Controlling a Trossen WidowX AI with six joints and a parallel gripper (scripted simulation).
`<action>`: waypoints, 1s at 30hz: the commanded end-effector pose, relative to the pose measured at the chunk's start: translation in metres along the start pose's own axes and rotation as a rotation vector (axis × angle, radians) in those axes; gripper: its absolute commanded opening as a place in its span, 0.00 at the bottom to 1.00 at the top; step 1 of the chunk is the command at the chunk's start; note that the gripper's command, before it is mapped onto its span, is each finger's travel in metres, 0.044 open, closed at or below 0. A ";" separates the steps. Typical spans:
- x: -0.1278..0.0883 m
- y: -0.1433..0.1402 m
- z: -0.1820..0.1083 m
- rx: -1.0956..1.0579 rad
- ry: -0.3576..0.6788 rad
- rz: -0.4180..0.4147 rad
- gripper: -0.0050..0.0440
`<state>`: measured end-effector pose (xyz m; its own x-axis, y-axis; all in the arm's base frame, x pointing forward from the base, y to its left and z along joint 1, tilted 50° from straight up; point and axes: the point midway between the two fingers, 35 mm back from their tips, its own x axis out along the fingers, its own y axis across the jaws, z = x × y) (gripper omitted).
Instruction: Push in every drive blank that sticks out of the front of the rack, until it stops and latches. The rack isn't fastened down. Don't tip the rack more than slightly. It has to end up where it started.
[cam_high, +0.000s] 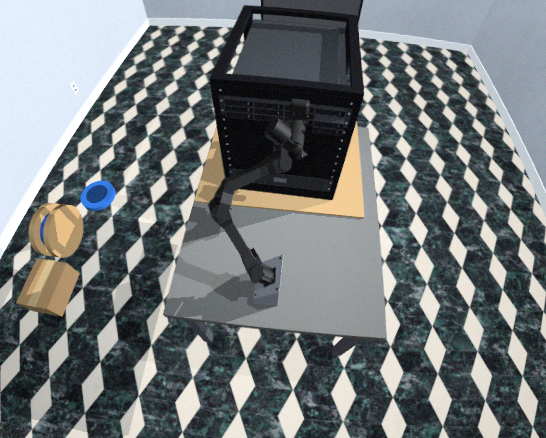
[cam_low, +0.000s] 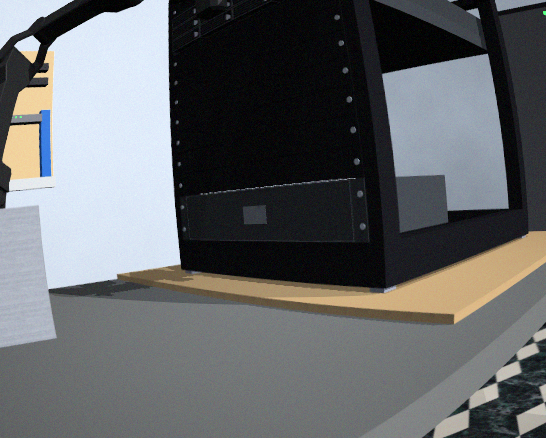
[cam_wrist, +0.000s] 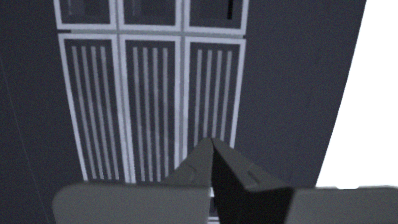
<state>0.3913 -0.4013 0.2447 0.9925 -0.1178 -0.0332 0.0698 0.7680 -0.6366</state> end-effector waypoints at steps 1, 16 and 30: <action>0.003 -0.008 0.007 -0.014 -0.010 -0.014 0.00; -0.045 -0.007 0.007 -0.014 -0.010 -0.014 0.00; -0.057 -0.006 0.007 -0.014 -0.010 -0.014 0.00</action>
<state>0.3397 -0.3952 0.2482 0.9926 -0.1181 -0.0276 0.0737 0.7679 -0.6363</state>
